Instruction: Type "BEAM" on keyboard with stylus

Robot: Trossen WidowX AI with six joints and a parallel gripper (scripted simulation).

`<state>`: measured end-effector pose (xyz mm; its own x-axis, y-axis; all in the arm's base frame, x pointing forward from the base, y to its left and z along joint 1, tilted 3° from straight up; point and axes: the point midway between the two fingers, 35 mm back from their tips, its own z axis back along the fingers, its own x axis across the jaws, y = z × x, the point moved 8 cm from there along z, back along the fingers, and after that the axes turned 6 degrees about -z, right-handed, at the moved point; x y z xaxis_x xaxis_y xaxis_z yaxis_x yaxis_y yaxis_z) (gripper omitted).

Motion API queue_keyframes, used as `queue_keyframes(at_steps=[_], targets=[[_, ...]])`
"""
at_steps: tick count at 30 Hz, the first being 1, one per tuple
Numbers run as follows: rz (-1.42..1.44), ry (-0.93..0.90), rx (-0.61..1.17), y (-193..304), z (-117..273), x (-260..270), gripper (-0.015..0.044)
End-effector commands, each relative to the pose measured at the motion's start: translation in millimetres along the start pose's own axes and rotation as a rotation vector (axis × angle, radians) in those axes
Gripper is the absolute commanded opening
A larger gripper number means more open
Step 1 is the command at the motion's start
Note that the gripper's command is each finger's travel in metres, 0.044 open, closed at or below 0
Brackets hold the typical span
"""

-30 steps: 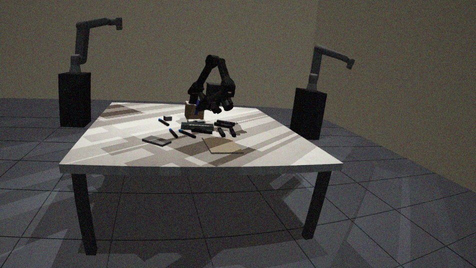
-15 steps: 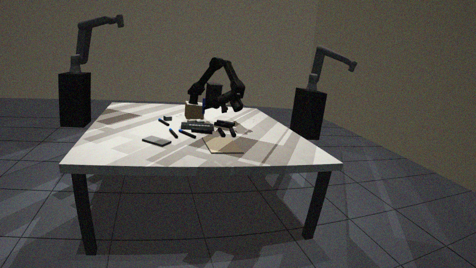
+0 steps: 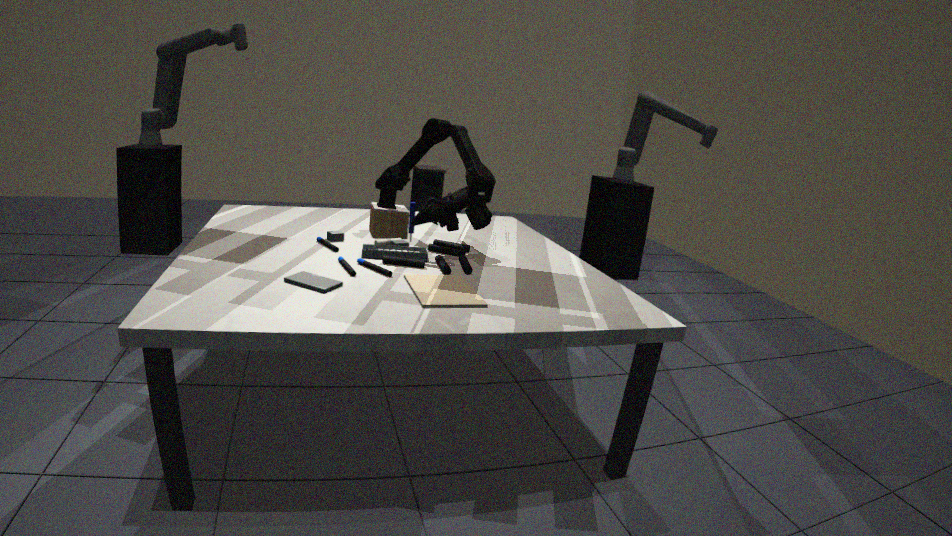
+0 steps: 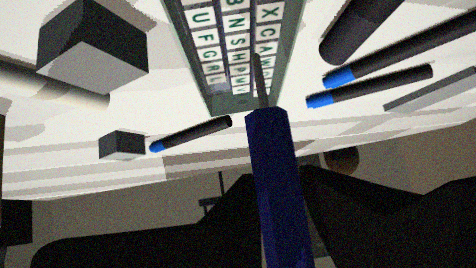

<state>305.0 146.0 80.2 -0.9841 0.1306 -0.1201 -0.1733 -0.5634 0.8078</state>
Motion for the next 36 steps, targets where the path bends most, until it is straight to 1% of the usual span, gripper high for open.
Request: queue_keyframes(at_steps=[1, 5, 8, 36], targets=[[0.02, -0.005, 0.017, -14, -12, 5, 0.0], [0.02, -0.005, 0.017, -14, -12, 5, 0.0], [0.02, -0.005, 0.017, -16, -12, 4, 0.0079], [0.02, -0.005, 0.017, -26, -18, 5, 0.0081]])
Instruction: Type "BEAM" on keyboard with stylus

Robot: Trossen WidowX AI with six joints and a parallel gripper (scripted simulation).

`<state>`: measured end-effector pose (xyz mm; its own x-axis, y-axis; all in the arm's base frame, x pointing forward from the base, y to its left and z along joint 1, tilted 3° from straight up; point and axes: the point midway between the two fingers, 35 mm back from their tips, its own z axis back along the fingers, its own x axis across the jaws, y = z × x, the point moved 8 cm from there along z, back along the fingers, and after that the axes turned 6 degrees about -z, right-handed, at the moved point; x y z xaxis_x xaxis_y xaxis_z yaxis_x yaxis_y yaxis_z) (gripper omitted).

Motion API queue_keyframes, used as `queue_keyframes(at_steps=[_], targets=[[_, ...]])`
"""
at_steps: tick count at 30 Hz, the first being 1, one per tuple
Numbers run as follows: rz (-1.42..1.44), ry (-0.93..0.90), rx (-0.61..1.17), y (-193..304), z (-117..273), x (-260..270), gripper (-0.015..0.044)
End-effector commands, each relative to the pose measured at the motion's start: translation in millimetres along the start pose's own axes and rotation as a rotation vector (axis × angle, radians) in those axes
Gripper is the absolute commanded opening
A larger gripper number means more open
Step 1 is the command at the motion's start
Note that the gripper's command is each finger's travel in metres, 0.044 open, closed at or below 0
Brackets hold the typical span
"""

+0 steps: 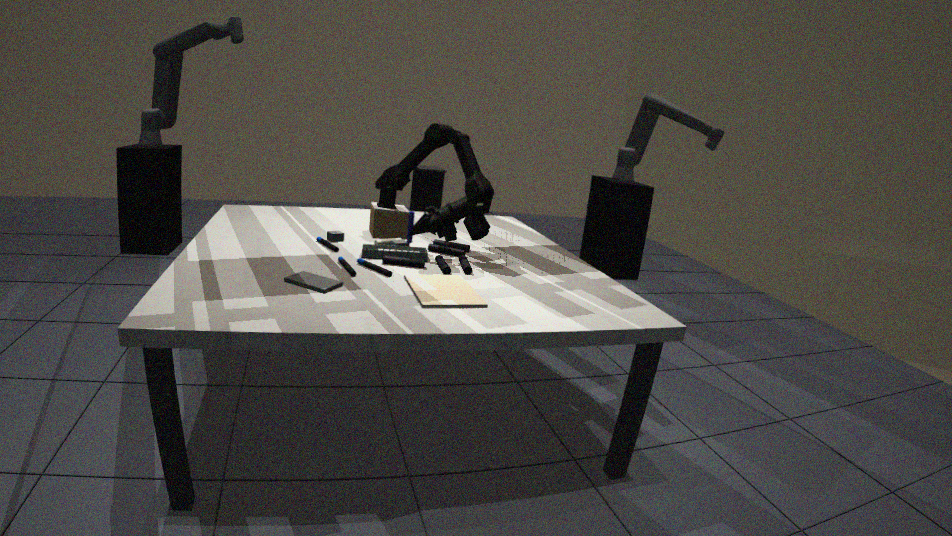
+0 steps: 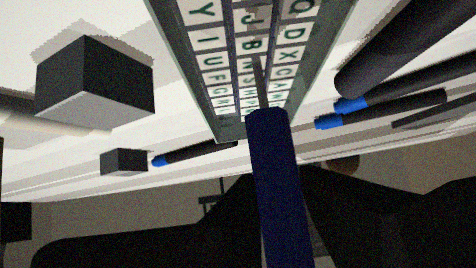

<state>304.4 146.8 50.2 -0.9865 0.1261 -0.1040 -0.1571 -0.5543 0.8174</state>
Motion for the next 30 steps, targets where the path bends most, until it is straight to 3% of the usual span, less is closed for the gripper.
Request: queue_keyframes(at_steps=[1, 30], targets=[[0.004, 0.001, 0.003, -1.8, -1.4, 0.3, 0.0081], [0.004, 0.001, 0.003, -6.3, -4.0, 0.8, 0.0081]])
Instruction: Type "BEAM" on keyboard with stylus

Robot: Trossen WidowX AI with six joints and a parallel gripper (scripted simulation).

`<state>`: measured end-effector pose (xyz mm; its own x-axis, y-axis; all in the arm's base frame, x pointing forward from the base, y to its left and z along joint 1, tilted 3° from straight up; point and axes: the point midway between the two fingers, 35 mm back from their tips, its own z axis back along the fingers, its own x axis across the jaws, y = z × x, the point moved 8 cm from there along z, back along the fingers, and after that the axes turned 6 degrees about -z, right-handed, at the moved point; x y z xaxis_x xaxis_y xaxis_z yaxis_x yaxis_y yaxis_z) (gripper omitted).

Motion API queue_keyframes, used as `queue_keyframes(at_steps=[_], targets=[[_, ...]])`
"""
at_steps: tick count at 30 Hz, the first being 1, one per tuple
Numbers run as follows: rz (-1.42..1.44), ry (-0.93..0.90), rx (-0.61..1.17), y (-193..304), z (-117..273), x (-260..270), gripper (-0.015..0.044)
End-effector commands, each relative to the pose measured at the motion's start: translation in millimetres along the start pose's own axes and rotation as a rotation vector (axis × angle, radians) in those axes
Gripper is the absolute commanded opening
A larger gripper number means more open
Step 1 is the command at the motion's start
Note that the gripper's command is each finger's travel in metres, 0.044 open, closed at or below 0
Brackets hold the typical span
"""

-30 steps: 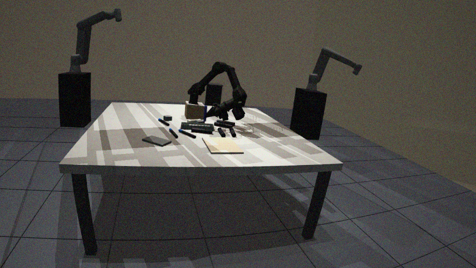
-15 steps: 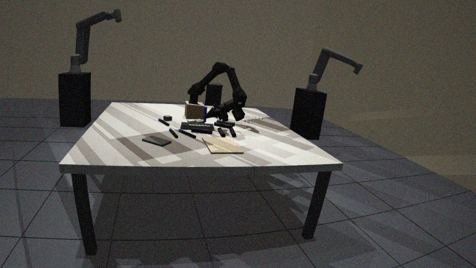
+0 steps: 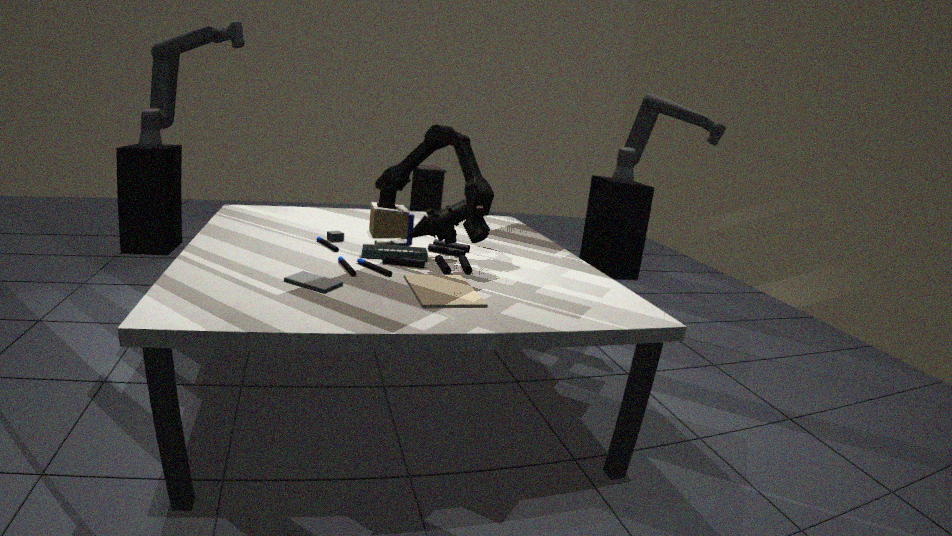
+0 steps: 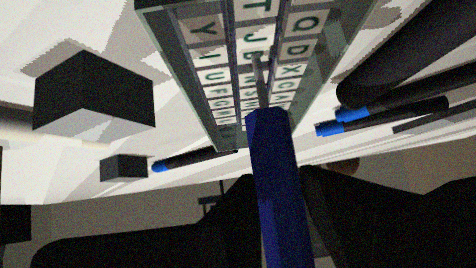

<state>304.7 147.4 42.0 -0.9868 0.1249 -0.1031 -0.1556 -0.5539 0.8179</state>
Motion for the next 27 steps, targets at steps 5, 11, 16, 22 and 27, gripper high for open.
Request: queue_keyframes(at_steps=[5, 11, 16, 22, 27], targets=[[0.002, 0.0, 0.003, 17, 9, -1, 0.0081], [0.002, 0.0, 0.003, 32, 17, -2, 0.0081], [-0.005, -0.002, -0.003, 30, 17, -2, 0.0065], [-0.004, -0.001, -0.005, 33, 12, -4, 0.0], [0.0, 0.001, -0.013, 45, -10, -14, 0.0]])
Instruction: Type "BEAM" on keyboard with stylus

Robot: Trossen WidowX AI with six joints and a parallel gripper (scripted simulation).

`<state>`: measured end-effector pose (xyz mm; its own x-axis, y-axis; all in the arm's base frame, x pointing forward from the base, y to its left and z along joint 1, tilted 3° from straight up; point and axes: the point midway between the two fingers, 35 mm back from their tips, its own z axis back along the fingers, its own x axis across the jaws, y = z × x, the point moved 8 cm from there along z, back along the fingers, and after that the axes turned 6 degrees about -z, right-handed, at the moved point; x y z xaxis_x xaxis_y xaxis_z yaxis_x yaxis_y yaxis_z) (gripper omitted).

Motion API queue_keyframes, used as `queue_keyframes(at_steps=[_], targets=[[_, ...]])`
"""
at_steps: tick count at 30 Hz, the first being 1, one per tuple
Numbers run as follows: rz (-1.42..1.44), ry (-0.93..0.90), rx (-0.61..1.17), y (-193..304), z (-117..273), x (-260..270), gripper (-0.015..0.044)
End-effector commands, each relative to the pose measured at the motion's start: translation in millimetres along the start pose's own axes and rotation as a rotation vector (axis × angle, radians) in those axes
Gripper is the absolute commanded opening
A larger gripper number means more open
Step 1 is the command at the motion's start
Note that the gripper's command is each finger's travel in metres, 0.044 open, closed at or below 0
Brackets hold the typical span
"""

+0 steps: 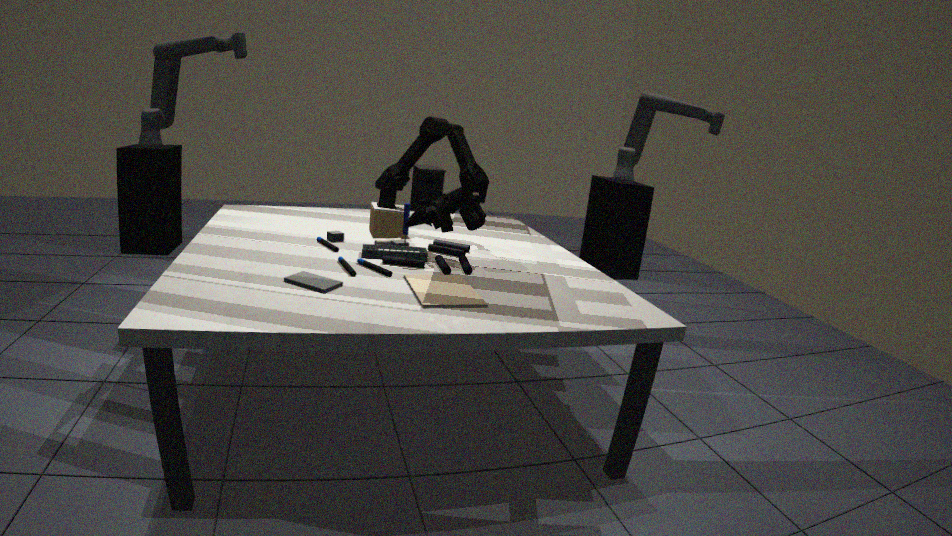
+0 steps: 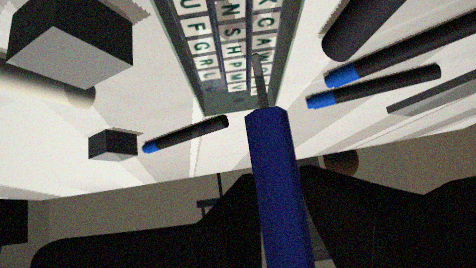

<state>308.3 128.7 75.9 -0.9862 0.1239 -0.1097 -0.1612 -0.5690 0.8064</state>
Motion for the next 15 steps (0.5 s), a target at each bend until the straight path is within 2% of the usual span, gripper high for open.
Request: queue_keyframes(at_steps=[1, 15], targets=[[0.006, -0.003, 0.006, 11, -19, -7, 0.0], [0.006, -0.002, 0.033, 57, -88, -20, 0.0]])
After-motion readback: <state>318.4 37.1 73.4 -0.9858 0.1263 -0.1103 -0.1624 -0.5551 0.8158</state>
